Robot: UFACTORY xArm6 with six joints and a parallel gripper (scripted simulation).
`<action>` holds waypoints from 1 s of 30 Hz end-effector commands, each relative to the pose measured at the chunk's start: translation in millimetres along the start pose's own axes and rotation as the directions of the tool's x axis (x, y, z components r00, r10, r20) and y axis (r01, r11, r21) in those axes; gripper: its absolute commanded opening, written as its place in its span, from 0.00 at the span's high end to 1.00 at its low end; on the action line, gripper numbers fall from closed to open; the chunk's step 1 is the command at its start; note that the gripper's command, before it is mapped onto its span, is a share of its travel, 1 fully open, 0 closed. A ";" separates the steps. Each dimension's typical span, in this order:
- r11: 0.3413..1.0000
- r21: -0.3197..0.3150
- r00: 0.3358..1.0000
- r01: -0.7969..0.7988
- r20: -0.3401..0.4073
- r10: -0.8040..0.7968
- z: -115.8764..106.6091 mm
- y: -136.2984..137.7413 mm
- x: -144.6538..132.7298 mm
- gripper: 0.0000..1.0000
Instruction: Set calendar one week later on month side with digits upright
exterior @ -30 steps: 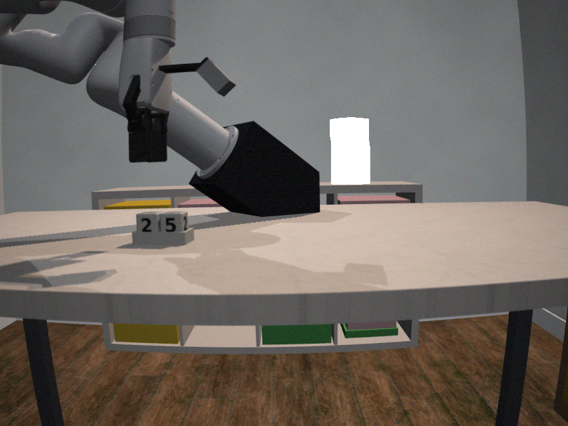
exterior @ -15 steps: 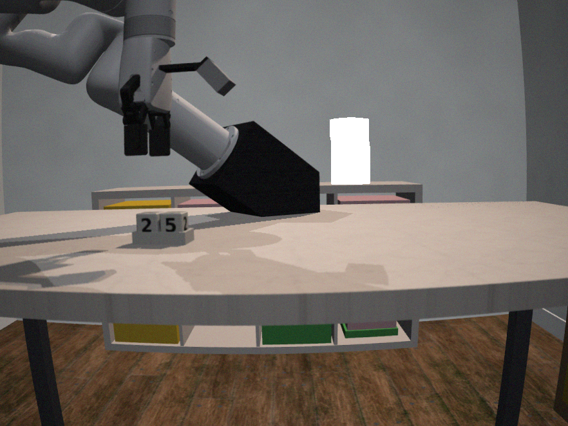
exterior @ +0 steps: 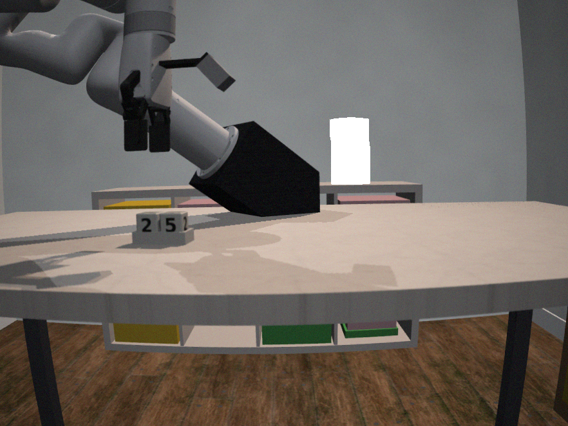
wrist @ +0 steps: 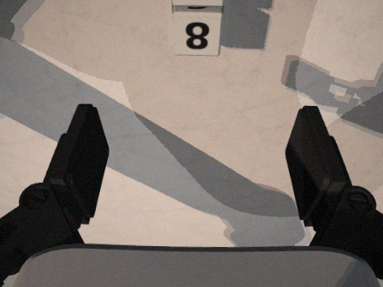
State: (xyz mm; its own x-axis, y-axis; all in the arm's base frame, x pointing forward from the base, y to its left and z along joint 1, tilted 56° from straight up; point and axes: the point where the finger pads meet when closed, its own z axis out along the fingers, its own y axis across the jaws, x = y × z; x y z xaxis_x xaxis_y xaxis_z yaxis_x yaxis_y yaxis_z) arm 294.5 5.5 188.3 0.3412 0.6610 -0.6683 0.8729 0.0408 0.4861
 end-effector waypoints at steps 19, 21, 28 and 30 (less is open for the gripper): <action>1.000 -0.001 1.000 -0.001 -0.002 0.001 -63.3 0.7 0.2 0.00; 1.000 -0.001 1.000 -0.001 -0.002 0.001 -63.9 0.7 0.2 0.00; 1.000 -0.001 1.000 -0.001 -0.002 0.001 -64.0 0.7 0.2 0.00; 1.000 -0.001 1.000 -0.001 -0.002 0.001 -64.0 0.7 0.2 0.00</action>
State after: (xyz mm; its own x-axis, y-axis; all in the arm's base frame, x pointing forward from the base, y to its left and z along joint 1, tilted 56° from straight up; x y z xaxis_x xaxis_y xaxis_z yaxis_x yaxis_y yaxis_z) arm 272.5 52.7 223.9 0.3415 0.6608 -0.6683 0.8727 0.0410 0.4865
